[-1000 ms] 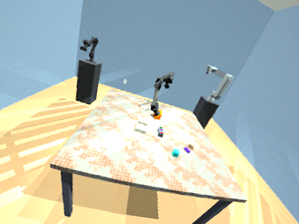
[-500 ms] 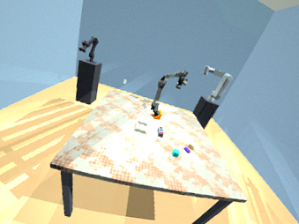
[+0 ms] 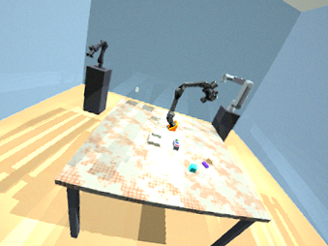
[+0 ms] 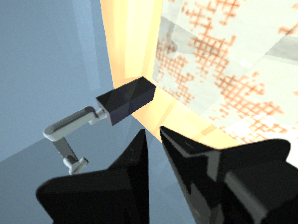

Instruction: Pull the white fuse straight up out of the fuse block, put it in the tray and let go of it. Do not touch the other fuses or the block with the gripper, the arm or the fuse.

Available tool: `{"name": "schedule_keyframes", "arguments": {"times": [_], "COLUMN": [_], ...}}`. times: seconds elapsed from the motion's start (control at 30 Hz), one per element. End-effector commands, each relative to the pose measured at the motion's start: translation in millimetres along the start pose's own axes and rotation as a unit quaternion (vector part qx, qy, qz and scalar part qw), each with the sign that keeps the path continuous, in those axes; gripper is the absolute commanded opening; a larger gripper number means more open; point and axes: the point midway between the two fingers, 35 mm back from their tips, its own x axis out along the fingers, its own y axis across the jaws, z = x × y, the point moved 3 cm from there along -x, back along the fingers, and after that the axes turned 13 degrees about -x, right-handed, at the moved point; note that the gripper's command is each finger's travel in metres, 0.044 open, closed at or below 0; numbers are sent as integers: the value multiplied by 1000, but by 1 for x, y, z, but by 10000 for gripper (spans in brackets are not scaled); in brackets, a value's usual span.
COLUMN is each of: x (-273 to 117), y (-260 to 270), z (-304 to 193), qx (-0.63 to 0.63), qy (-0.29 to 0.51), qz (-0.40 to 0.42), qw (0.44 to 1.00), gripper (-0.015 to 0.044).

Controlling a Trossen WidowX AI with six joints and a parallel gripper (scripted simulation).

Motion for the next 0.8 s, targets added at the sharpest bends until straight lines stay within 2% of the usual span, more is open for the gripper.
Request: {"name": "schedule_keyframes", "arguments": {"times": [0.0, 0.17, 0.37, 0.57, 0.77], "x": [-28, -60, -100, -140, -179], "y": [-30, -76, -144, -224, -312], "z": [57, 116, 172, 209, 224], "qx": [104, 222, 359, 485, 594], "qy": [-65, -135, -210, -277, -334], "qz": [-15, -35, -63, -97, -137], "qw": [992, 965, 907, 823, 719], "gripper": [68, 68, 68, 68, 68]}}
